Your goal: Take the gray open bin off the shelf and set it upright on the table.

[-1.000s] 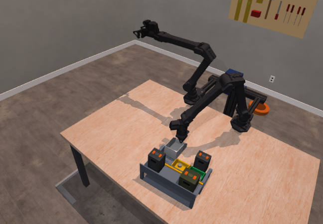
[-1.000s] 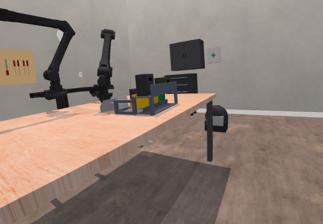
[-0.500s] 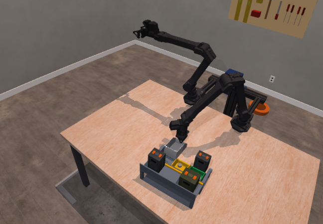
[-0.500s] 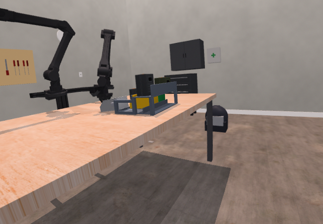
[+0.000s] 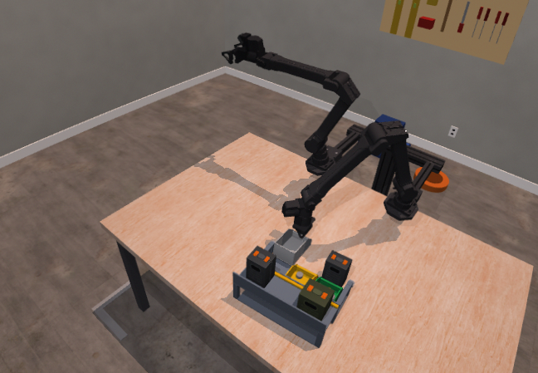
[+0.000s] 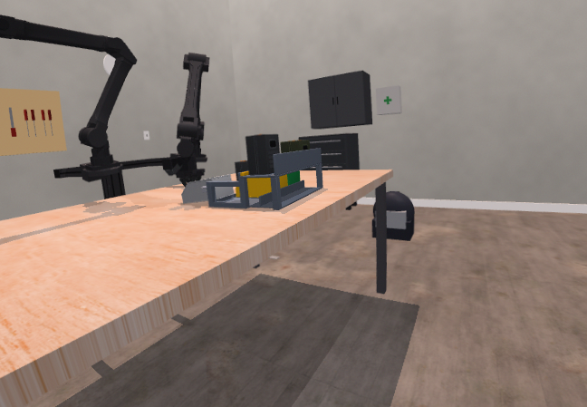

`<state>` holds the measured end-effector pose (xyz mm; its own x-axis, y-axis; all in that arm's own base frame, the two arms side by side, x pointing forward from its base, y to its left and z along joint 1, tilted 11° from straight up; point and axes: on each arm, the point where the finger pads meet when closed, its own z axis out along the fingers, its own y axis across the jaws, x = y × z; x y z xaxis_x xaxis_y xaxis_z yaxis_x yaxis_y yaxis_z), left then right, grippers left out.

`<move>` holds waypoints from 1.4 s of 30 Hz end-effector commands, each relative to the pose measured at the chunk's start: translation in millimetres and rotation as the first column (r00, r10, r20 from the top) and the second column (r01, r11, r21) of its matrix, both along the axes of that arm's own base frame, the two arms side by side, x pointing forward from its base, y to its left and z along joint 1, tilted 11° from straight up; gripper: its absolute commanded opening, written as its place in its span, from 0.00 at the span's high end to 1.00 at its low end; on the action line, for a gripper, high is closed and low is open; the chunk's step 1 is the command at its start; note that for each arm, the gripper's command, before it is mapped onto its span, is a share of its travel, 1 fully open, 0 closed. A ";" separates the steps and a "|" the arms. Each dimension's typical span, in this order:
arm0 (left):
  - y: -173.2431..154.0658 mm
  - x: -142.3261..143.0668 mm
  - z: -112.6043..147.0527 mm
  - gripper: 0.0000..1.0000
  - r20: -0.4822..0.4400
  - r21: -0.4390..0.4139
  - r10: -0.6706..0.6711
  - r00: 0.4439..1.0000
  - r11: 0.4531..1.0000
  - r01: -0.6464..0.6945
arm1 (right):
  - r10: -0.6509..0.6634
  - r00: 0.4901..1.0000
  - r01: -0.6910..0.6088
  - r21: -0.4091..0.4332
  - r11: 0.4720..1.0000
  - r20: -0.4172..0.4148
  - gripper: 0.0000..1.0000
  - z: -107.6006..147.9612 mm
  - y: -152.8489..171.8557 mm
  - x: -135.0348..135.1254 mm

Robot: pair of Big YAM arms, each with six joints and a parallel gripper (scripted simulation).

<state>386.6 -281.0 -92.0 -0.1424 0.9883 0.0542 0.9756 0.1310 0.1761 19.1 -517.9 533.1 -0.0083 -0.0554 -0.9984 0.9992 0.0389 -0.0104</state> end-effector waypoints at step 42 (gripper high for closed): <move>-9.6 9.0 7.2 0.10 0.021 -0.020 0.004 1.000 1.000 -0.003 | -0.014 1.000 0.014 -0.030 0.999 0.012 0.00 10.7 6.6 -6.9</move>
<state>386.9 -279.4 -92.9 -0.1459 0.9877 0.0557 0.9755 0.1343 0.1743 19.1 -517.9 533.1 -0.0083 -0.0554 -0.9984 0.9992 0.0389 -0.0104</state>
